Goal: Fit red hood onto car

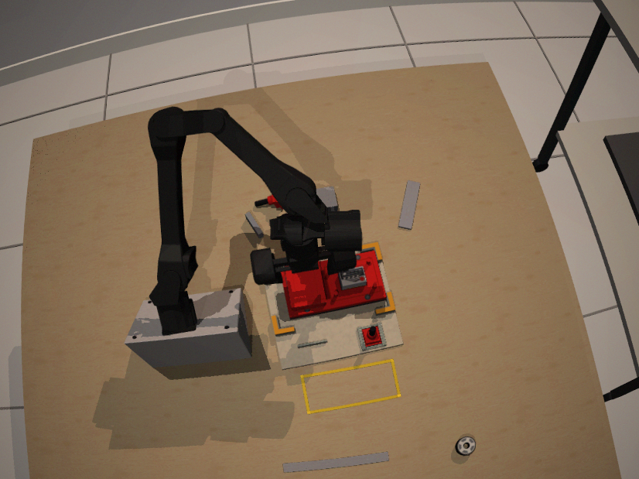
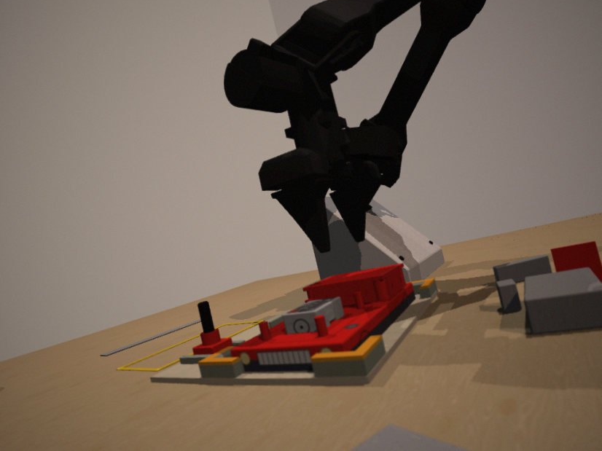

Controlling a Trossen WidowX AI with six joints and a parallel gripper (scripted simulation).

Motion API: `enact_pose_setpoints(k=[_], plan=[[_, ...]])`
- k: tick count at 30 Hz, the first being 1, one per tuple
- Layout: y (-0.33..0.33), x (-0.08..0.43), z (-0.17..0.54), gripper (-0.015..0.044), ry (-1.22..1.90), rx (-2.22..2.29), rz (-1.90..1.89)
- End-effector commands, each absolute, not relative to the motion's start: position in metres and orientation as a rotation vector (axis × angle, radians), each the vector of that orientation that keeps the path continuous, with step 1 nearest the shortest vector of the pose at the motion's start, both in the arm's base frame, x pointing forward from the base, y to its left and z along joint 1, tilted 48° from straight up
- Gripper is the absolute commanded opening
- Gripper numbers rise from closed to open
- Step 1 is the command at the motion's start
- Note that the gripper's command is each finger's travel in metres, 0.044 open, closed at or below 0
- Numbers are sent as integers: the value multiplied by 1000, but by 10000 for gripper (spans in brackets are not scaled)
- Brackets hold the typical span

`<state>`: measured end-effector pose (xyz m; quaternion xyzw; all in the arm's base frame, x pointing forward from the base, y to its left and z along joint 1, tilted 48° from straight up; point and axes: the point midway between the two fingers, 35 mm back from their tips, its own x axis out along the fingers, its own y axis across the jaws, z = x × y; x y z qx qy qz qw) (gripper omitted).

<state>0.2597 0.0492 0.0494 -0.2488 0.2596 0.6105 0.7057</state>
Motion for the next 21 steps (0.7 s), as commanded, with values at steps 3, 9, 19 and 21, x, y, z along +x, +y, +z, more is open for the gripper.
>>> enact_pose_setpoints(k=[3, 9, 19, 21], plan=[[52, 259, 46, 440, 583, -544, 1358], [55, 259, 44, 440, 583, -544, 1358], [59, 260, 40, 440, 583, -543, 1358], [60, 260, 39, 440, 582, -543, 1358]])
